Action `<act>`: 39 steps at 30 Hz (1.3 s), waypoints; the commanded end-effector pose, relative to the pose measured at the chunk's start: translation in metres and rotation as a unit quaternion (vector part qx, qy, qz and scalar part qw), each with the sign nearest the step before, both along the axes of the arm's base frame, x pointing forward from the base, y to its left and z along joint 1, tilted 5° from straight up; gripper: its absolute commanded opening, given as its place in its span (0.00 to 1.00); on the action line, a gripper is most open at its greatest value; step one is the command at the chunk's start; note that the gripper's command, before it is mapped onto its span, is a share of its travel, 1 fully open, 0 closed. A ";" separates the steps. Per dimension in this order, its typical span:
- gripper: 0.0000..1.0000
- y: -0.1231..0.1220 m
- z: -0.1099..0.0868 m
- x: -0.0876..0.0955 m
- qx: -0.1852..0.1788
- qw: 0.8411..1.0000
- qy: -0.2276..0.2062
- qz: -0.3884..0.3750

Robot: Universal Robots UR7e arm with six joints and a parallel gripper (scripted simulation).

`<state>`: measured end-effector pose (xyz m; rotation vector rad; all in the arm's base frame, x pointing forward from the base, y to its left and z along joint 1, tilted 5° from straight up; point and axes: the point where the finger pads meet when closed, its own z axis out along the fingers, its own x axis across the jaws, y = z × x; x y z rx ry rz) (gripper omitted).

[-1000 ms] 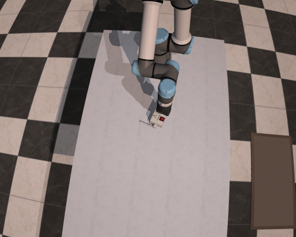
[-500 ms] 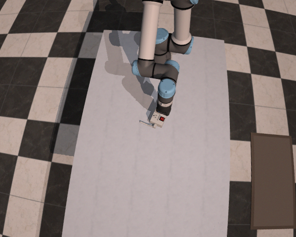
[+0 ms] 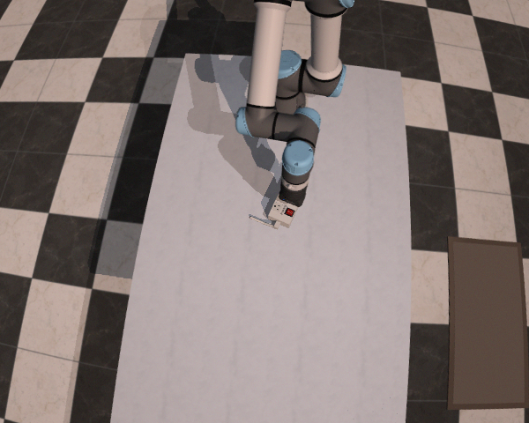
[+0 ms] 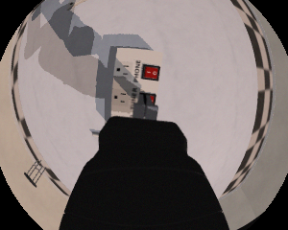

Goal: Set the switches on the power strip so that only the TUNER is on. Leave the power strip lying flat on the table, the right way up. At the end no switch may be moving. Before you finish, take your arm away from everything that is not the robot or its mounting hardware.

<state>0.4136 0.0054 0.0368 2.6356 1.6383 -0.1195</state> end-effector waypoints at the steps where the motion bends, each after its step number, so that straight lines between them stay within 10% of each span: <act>1: 0.00 -0.001 0.000 -0.001 0.000 1.000 0.000 -0.001; 39: 0.00 -0.001 -0.004 -0.002 0.000 1.000 0.002 -0.001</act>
